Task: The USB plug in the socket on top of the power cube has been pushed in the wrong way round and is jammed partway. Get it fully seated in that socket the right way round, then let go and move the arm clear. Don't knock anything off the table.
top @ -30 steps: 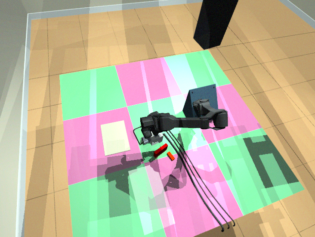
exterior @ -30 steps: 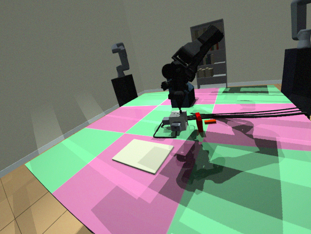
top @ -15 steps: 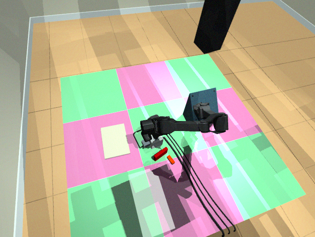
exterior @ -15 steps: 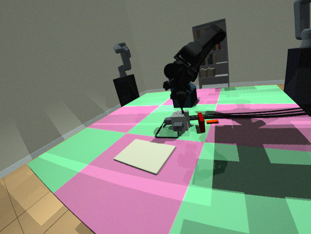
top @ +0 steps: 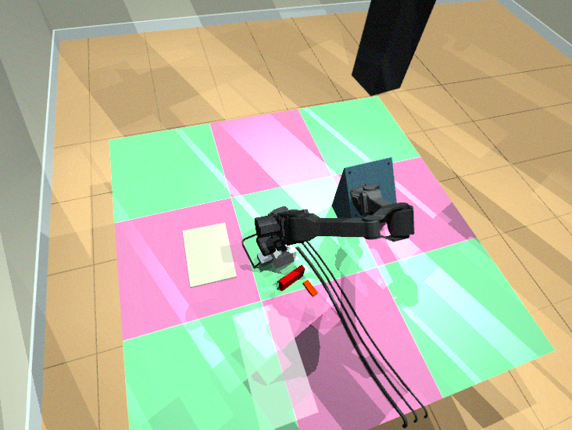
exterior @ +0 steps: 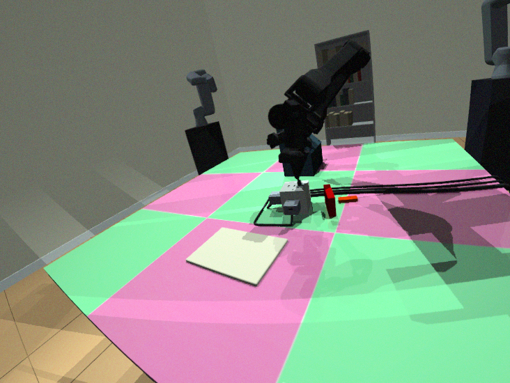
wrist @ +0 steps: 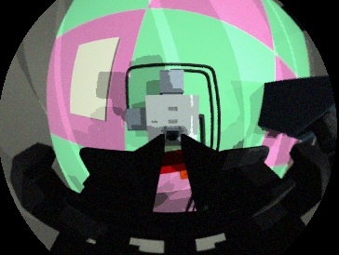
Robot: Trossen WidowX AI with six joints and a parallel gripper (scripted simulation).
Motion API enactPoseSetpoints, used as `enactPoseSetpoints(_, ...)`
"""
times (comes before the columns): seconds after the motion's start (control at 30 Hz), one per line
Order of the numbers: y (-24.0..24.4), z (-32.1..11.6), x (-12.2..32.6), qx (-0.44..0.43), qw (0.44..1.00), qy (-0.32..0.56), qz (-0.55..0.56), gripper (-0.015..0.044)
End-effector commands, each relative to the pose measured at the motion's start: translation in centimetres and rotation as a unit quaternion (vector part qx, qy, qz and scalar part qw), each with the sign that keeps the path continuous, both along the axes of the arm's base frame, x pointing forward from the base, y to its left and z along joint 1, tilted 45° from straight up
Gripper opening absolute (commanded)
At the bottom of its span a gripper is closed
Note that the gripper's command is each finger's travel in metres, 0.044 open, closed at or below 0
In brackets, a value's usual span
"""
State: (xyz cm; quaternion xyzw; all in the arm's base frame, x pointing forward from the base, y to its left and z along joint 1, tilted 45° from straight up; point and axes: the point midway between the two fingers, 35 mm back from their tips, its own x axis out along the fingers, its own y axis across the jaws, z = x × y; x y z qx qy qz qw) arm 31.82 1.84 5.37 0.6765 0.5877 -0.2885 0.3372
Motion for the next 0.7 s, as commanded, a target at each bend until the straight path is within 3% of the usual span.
enactPoseSetpoints(0.0,0.00,0.01,0.01,0.000,1.000,0.000,0.000,0.0095)
enactPoseSetpoints(0.67,-0.77,0.79,-0.14,0.000,1.000,0.000,0.000,0.0095)
